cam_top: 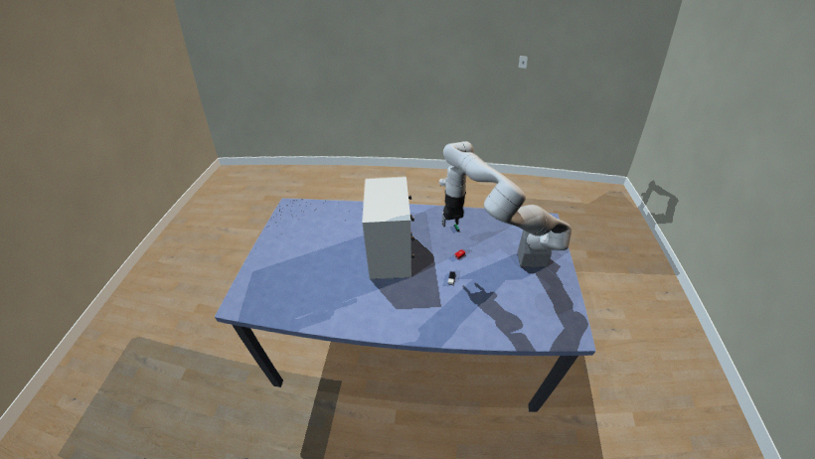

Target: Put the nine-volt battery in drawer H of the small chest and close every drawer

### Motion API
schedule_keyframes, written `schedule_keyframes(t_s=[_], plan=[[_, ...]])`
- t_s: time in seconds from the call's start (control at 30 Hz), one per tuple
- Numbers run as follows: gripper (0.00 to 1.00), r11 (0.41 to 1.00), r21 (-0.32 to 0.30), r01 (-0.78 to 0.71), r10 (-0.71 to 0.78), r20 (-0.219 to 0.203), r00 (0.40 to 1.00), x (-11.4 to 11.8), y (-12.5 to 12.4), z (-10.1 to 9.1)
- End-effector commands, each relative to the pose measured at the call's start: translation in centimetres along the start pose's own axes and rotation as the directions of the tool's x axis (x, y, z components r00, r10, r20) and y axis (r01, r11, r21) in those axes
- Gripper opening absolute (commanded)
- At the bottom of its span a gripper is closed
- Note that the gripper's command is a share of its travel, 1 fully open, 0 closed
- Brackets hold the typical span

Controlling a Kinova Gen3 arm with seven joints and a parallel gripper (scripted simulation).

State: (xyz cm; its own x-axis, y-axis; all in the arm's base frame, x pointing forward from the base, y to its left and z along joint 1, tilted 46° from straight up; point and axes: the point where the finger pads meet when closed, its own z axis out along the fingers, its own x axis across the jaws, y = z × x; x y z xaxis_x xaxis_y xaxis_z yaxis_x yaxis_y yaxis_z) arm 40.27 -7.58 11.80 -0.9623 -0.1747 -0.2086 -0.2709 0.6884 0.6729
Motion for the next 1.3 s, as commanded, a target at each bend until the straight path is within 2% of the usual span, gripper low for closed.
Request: schedule_keyframes(t_s=[0.0,0.17,0.37,0.47,0.7,0.93,1.0,1.27], plan=[[1.00,0.996,-0.006,-0.091,0.091,-0.005,0.996,0.0,0.0,0.0],[1.00,0.971,-0.005,-0.241,0.241,-0.006,0.971,0.3,-0.1,-0.2],[1.00,0.911,-0.004,-0.413,0.413,-0.007,0.911,0.6,-0.3,-0.5],[1.00,0.898,-0.004,-0.440,0.440,-0.007,0.898,0.7,-0.3,-0.5],[1.00,0.788,-0.003,-0.616,0.616,-0.008,0.788,1.1,-0.6,-0.8],[1.00,0.650,-0.001,-0.760,0.760,-0.009,0.650,1.4,-0.8,-1.1],[1.00,0.650,-0.001,-0.760,0.760,-0.009,0.650,1.4,-0.8,-1.1],[1.00,0.477,0.001,-0.879,0.879,-0.009,0.477,1.9,-1.0,-1.4]])
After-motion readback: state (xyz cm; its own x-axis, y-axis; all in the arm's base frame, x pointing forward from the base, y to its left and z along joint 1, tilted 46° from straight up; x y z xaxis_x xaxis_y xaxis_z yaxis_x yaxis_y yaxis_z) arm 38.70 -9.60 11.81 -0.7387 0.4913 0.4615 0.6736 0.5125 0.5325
